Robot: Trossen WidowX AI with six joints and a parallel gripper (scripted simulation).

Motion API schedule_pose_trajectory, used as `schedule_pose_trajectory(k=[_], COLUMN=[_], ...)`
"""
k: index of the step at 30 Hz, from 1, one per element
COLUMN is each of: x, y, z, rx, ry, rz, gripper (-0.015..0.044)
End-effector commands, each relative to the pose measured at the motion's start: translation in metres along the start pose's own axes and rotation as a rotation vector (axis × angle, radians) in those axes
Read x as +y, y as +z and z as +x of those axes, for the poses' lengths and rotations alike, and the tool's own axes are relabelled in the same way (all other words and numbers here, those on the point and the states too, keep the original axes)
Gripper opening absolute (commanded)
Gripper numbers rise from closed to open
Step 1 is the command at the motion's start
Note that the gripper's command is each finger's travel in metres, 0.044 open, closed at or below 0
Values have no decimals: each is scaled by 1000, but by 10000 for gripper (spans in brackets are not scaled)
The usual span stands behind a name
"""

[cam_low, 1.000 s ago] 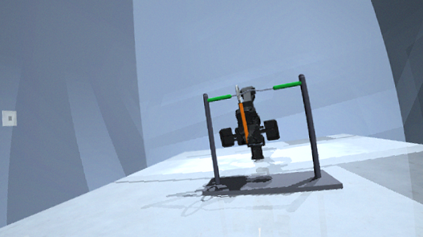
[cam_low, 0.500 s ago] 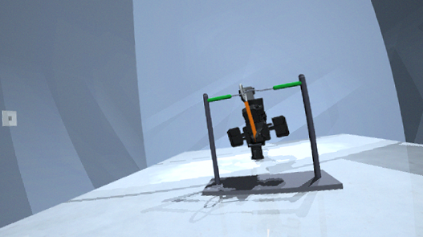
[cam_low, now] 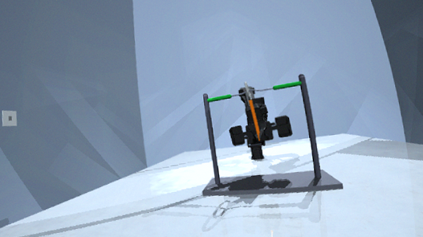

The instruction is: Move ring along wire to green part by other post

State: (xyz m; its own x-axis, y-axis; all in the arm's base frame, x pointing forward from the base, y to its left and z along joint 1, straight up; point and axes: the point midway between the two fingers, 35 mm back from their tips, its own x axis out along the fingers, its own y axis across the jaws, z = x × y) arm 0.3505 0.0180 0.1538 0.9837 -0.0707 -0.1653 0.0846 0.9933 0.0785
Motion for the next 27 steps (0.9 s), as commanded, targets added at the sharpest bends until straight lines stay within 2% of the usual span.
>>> schedule_pose_trajectory(k=[1,9,27], x=[-1,-6,0], y=[0,-1,-4], z=[-1,-10,-13], rx=[10,76,76], ry=[21,96,162], rz=[-35,-151,-245], gripper=[-150,-150,-150])
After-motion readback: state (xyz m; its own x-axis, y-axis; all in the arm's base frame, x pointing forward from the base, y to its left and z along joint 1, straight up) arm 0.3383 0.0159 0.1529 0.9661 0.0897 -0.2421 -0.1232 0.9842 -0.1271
